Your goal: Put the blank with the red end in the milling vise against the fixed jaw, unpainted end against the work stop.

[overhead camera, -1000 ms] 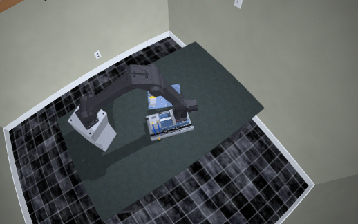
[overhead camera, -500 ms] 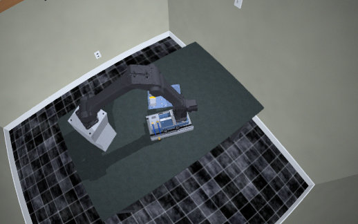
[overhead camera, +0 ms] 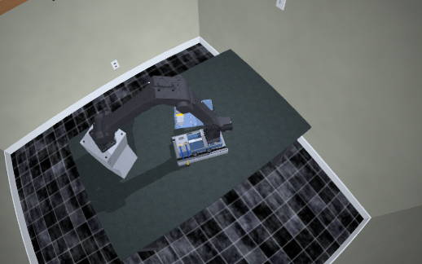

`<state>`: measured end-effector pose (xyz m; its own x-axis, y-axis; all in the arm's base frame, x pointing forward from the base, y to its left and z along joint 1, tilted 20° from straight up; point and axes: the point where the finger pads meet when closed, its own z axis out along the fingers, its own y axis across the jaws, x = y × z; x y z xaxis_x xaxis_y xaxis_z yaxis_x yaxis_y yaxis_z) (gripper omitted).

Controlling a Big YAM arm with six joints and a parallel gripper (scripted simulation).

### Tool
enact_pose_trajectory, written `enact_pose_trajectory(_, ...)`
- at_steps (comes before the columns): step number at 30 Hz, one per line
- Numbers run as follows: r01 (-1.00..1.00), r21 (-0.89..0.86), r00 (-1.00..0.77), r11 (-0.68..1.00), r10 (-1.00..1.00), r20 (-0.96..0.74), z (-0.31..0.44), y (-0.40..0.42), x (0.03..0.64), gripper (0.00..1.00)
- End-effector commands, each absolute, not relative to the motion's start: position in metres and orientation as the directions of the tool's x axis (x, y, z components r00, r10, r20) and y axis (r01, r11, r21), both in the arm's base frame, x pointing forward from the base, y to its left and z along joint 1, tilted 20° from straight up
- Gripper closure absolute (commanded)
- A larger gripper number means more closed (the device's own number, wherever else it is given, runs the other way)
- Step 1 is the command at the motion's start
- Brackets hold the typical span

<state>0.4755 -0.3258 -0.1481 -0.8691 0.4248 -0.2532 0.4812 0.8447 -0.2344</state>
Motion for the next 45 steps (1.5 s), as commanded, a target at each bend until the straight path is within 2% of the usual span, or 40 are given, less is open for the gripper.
enact_pose_trajectory(1, 0.482, -0.233, -0.866, 0.845, 0.418, -0.274, -0.149, -0.324, 0.489, 1.0)
enact_pose_trajectory(45, 0.478, -0.232, -0.868, 0.847, 0.413, -0.276, -0.151, -0.314, 0.497, 1.0)
